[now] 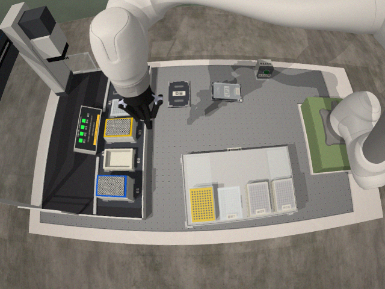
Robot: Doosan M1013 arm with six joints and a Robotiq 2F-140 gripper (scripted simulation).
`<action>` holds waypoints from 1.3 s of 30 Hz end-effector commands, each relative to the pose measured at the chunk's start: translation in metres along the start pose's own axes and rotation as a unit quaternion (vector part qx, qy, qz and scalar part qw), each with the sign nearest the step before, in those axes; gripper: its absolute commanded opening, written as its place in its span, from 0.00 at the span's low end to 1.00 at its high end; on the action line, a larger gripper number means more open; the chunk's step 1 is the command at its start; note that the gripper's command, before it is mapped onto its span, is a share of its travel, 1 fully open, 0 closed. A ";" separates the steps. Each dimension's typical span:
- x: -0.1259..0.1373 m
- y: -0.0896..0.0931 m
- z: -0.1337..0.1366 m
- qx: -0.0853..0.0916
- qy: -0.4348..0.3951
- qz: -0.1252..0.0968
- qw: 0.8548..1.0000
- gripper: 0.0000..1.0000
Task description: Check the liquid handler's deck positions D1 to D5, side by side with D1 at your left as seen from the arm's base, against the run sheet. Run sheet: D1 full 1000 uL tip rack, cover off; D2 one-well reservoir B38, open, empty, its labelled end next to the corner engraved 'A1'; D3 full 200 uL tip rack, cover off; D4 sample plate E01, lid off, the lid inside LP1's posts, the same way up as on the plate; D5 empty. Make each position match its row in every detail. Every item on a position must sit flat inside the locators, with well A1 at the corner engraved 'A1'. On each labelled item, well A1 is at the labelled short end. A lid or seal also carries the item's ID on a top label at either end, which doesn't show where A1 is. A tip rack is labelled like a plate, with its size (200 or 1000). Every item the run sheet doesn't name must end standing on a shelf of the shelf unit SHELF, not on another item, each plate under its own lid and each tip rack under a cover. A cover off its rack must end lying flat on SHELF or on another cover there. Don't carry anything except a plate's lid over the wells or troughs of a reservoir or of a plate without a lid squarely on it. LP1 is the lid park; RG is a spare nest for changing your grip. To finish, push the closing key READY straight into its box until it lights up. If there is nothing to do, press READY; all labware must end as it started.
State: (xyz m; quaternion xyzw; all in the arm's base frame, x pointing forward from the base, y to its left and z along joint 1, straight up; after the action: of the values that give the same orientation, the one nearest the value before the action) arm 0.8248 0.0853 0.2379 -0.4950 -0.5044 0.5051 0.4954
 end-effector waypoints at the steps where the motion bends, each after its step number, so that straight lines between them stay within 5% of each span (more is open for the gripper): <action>1: -0.011 -0.001 0.000 -0.001 0.000 0.000 1.000 0.10; 39: -0.170 -0.001 -0.003 -0.001 0.002 0.000 1.000 0.10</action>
State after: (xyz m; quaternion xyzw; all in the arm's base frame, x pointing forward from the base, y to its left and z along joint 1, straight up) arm 0.8303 -0.0781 0.2380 -0.4961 -0.5033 0.5040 0.4965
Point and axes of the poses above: the point where the finger pads meet when closed, its own y axis out along the fingers, its own z axis across the jaws, x = y × z, the point moved 2 cm from there along -y, back along the fingers, and after that the axes turned 3 degrees about y, right-handed, at the moved point
